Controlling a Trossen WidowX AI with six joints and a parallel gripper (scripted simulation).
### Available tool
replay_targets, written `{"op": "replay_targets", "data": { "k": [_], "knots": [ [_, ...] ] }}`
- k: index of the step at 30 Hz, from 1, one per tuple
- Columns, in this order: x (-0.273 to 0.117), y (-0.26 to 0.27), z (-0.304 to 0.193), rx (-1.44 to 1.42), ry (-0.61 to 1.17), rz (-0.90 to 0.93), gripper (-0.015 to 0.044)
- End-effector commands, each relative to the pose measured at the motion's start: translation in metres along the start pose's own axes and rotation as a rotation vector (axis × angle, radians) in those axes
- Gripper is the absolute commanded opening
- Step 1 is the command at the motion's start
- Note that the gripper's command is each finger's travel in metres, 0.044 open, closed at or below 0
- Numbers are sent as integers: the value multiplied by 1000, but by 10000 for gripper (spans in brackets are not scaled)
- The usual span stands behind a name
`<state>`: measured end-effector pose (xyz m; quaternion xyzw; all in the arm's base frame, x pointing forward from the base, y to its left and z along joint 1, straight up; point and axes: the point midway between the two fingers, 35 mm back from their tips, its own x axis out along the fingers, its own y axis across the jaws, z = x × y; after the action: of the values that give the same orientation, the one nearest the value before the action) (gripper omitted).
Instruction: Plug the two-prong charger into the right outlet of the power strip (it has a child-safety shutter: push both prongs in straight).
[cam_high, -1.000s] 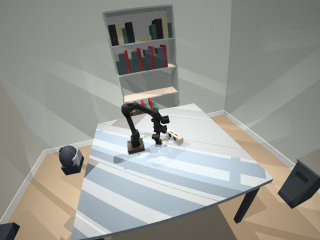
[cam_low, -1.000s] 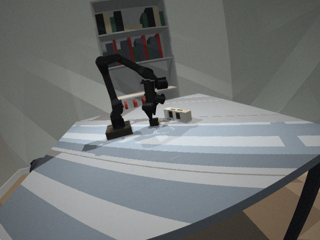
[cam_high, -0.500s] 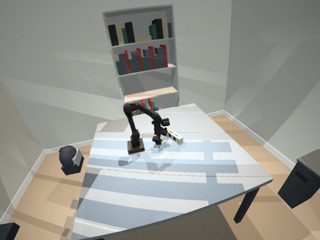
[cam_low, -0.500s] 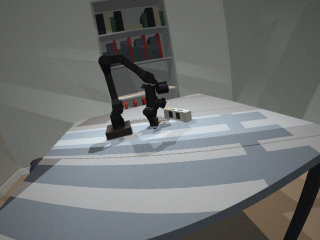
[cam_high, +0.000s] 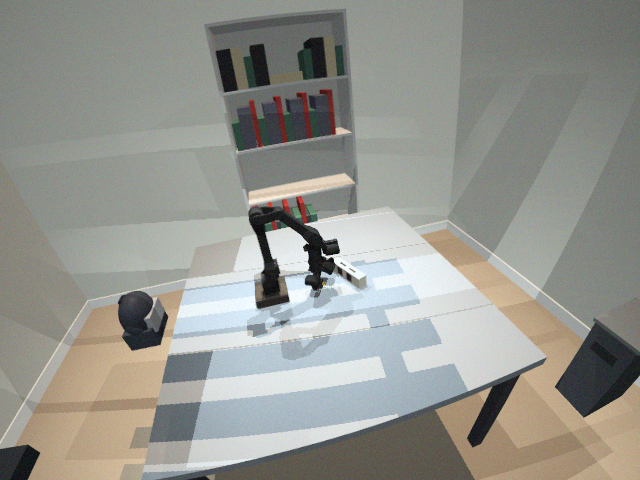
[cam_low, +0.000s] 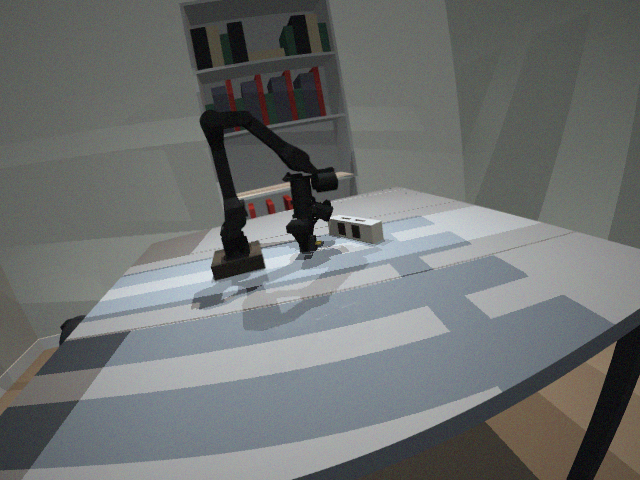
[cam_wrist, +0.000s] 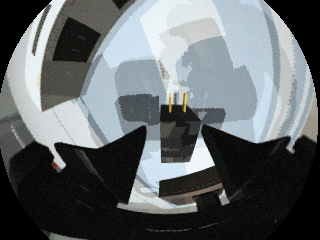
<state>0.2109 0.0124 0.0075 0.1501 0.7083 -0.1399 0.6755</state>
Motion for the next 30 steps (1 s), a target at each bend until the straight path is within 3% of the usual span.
{"op": "replay_targets", "data": {
  "k": [1,5,11,14,25,30],
  "knots": [
    [-1,0,0,0,1,0,230],
    [-1,0,0,0,1,0,125],
    [-1,0,0,0,1,0,85],
    [-5,0,0,0,1,0,6],
    [-52,-1,-5,3,3,5,0],
    [-55,-2,-5,-3,3,5,0]
  ]
}}
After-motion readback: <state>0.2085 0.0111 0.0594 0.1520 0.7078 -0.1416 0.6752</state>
